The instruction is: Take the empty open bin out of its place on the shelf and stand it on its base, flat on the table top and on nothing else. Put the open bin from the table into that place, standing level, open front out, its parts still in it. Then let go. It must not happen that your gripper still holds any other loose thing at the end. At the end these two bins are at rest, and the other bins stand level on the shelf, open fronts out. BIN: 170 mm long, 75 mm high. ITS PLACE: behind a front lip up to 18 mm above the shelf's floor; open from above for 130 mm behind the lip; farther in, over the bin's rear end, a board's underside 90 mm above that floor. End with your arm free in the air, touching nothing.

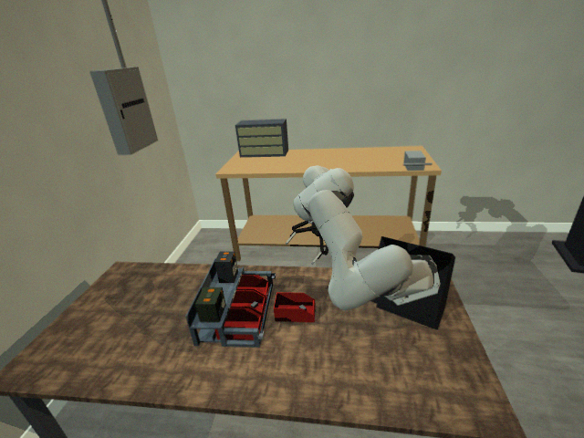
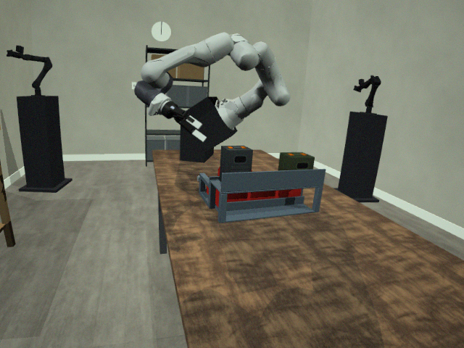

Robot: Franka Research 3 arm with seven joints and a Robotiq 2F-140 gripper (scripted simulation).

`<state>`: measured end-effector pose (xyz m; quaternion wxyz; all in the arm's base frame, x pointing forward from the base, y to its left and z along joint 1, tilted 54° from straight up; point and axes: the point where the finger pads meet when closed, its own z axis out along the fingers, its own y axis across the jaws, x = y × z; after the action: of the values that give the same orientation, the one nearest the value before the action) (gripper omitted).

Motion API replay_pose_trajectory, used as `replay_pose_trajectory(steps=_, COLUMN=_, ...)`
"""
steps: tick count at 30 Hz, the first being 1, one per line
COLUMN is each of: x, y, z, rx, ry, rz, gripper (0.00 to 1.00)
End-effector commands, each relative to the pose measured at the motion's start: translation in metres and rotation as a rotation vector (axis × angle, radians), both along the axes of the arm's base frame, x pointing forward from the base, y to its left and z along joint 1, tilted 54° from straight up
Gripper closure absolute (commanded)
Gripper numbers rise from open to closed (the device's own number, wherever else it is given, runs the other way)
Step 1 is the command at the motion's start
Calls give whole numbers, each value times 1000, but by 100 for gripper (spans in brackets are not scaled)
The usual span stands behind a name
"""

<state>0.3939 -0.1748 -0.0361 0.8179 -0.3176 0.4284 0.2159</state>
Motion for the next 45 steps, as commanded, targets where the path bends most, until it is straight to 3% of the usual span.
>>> replay_pose_trajectory(steps=1, x=0, y=0, z=0, rx=0, ry=0, rz=0, gripper=0)
replay_pose_trajectory(steps=22, x=0, y=0, z=0, rx=0, ry=2, rz=1, gripper=0)
replay_pose_trajectory(steps=34, x=9, y=0, z=4, rx=1, ry=51, rz=24, gripper=0)
replay_pose_trajectory(steps=45, x=35, y=0, z=17, rx=7, ry=218, rz=91, gripper=0)
